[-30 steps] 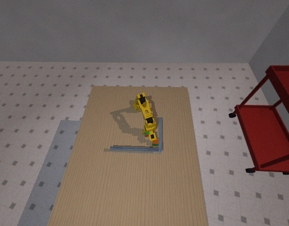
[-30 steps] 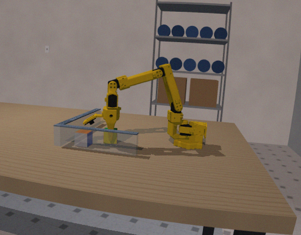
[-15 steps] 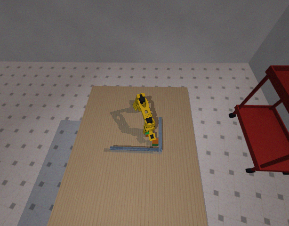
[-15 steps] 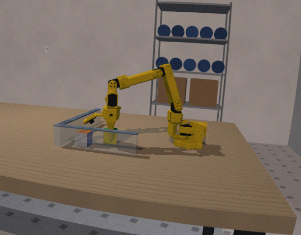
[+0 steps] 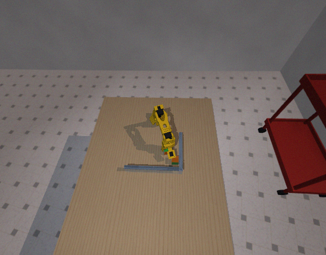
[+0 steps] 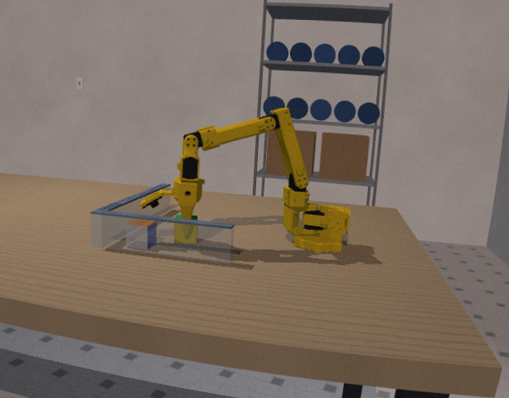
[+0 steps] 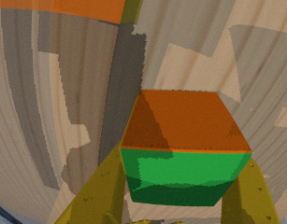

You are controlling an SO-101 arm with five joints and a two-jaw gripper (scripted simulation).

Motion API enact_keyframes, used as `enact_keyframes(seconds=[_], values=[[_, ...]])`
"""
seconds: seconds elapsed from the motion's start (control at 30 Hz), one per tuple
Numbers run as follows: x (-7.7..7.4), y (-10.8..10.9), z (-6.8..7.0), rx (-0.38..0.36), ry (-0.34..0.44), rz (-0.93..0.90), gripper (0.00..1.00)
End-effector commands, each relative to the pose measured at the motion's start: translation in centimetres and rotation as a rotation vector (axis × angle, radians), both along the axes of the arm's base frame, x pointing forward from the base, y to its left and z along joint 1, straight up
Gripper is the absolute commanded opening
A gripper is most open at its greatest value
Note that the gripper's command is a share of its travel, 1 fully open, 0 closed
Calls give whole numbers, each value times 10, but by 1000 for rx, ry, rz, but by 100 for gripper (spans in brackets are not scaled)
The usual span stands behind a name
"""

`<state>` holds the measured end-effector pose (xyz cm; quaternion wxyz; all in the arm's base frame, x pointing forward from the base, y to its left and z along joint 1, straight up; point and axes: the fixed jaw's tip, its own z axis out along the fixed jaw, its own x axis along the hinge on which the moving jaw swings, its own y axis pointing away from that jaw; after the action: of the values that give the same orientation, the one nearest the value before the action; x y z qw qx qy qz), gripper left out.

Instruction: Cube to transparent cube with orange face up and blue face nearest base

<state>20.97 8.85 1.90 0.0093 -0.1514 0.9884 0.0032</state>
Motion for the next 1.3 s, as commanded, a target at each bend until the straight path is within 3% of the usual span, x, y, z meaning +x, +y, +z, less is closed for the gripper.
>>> enact_keyframes(seconds=[0.0,0.63,1.27], values=[[5,-1,6,9,-32,-7,22],[5,-1,9,9,-32,-7,22],[4,-1,51,10,-33,-7,22]])
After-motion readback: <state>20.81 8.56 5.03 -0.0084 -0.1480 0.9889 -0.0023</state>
